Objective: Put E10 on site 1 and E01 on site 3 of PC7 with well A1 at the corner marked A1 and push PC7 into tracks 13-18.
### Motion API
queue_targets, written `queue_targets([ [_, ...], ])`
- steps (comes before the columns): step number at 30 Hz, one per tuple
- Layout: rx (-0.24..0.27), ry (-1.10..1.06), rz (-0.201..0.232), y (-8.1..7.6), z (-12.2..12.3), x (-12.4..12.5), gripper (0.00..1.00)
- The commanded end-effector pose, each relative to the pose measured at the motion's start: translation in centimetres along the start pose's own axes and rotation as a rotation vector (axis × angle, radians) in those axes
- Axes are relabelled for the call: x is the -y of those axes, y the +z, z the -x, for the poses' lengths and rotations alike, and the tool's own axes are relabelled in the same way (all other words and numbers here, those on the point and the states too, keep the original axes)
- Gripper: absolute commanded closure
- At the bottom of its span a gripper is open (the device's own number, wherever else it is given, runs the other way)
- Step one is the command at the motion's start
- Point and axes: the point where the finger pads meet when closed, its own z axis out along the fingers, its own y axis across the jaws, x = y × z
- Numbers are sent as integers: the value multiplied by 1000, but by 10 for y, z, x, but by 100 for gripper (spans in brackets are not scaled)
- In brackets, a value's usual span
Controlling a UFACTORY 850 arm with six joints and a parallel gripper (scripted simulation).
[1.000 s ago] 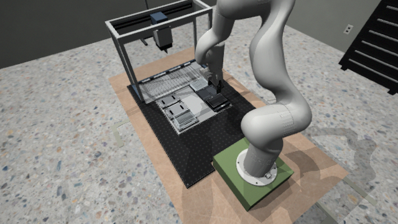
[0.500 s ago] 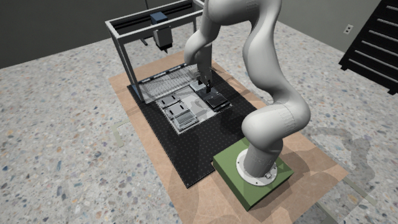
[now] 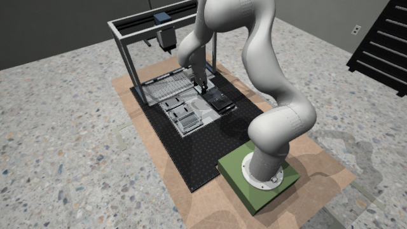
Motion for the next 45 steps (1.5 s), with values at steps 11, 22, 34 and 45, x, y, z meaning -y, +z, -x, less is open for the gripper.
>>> queue_targets([
  [11,0,0,2,1,-1,-2,0],
  [22,0,0,2,18,-1,-2,0],
  [34,0,0,2,34,-1,-2,0],
  [45,0,0,2,51,-1,-2,0],
])
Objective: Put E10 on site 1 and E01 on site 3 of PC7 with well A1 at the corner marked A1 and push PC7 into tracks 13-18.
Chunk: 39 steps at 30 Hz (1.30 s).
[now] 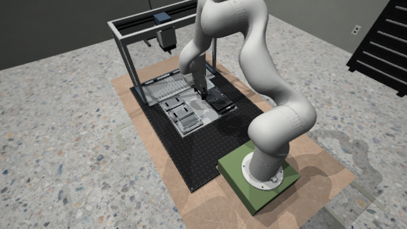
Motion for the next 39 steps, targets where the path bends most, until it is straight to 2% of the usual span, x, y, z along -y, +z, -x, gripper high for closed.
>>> queue_targets([
  [1,0,0,2,2,0,-1,0],
  [29,0,0,2,45,0,-1,0],
  [39,0,0,2,45,0,-1,0],
])
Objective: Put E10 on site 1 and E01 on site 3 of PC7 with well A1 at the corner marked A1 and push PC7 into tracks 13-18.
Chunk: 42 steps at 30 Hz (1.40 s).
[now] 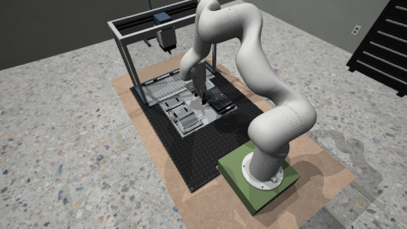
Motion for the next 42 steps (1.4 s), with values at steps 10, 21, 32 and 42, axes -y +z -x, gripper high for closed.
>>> queue_targets([
  [10,0,0,2,6,0,-1,0],
  [21,0,0,2,12,0,-1,0],
  [32,0,0,2,18,0,-1,0],
  [42,0,0,2,19,0,-1,0],
])
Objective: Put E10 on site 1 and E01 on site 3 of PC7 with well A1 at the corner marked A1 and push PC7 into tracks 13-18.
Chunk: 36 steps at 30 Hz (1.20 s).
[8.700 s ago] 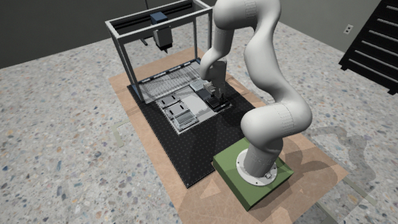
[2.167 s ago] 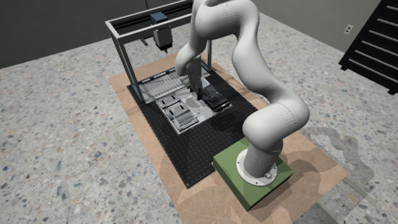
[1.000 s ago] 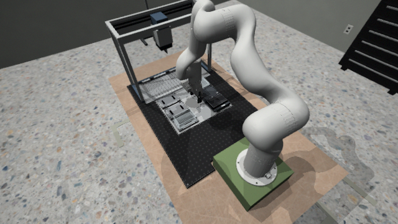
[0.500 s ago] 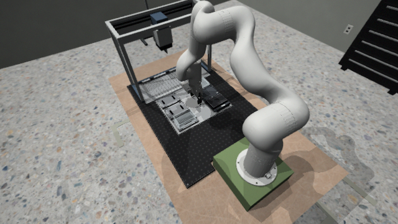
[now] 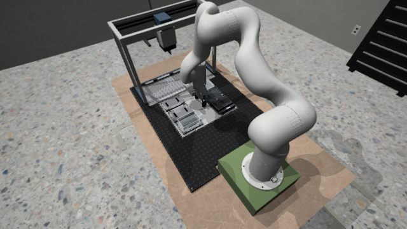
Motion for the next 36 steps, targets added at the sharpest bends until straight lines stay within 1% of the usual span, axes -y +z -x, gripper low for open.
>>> queue_targets([
  [1,0,0,2,-1,0,-1,0],
  [36,0,0,2,-1,16,-1,0],
])
